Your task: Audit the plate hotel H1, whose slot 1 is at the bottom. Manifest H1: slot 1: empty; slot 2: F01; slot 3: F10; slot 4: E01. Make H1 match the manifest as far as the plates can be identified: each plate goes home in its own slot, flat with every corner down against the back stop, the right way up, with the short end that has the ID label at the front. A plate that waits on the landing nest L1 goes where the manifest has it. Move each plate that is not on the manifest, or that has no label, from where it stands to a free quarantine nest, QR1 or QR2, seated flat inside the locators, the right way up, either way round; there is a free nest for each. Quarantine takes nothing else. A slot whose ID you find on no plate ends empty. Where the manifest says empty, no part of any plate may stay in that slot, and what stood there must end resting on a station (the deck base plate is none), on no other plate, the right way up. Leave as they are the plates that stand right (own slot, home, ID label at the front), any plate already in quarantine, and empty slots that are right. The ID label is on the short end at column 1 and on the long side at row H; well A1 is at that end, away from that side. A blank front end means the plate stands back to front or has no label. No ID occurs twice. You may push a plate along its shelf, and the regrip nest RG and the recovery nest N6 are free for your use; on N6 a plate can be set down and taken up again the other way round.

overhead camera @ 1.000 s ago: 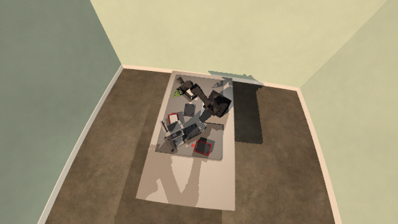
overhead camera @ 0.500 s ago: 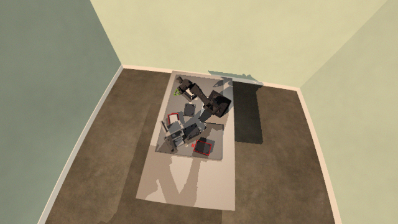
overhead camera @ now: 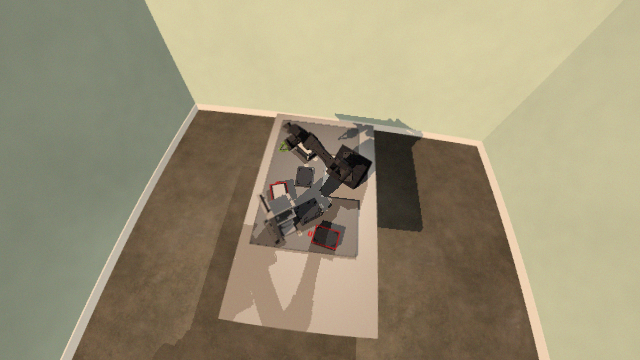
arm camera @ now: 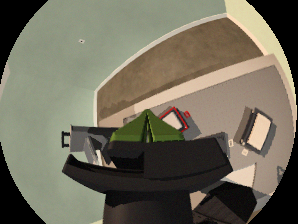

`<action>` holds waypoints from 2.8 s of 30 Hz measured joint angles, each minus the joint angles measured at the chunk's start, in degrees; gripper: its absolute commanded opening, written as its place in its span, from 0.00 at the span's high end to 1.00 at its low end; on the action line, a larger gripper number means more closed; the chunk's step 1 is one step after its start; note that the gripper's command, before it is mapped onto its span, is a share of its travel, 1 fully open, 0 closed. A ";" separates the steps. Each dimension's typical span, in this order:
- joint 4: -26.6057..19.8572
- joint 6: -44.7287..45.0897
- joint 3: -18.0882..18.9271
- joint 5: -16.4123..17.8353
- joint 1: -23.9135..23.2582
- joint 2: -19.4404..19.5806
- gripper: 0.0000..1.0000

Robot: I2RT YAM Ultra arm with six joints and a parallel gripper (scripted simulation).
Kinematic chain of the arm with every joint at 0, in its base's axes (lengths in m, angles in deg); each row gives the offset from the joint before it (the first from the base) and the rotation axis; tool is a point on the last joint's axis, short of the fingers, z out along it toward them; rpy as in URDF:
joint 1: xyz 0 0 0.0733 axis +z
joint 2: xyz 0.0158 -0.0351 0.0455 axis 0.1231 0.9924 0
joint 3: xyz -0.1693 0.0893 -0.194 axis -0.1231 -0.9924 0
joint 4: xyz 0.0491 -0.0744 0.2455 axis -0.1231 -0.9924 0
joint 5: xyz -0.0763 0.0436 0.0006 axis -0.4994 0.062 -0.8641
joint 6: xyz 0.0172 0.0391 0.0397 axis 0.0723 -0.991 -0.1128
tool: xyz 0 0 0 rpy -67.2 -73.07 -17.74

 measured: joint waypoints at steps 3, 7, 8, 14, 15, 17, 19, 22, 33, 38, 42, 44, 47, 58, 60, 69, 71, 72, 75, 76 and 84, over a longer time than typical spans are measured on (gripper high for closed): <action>-3.19 3.80 0.42 -1.36 0.17 1.11 1.00; -8.35 9.57 1.51 -3.23 0.74 2.29 1.00; -9.64 10.93 1.86 -3.69 0.74 2.56 1.00; -15.87 18.10 3.61 -5.99 1.46 3.32 1.00; -16.31 19.12 3.67 -6.29 1.46 3.58 1.00; -16.70 20.59 3.19 -6.80 1.46 4.02 1.00; -18.38 22.64 3.10 -7.52 1.51 4.72 1.00; -22.64 27.08 4.39 -9.05 2.21 6.16 1.00; -32.11 39.23 6.23 -13.05 2.86 8.09 1.00; -36.04 44.65 6.25 -14.73 3.08 9.20 1.00; -40.30 49.62 7.02 -16.44 3.82 10.64 1.00; -42.05 51.58 7.39 -17.07 3.98 11.13 1.00; -45.90 55.58 9.18 -18.47 4.11 12.24 1.00; -54.47 67.41 9.20 -22.23 5.11 14.21 1.00; -56.24 69.57 9.81 -22.93 5.18 14.88 1.00; -63.30 78.86 10.54 -25.90 5.73 15.67 1.00; -65.16 81.11 10.56 -26.60 5.75 16.02 1.00; -66.29 82.34 10.73 -27.08 5.84 16.41 1.00; -69.29 86.20 11.67 -28.30 6.54 17.81 1.00; -70.07 87.17 11.67 -28.68 6.47 17.73 1.00; -76.41 94.27 13.00 -30.80 6.25 18.75 1.00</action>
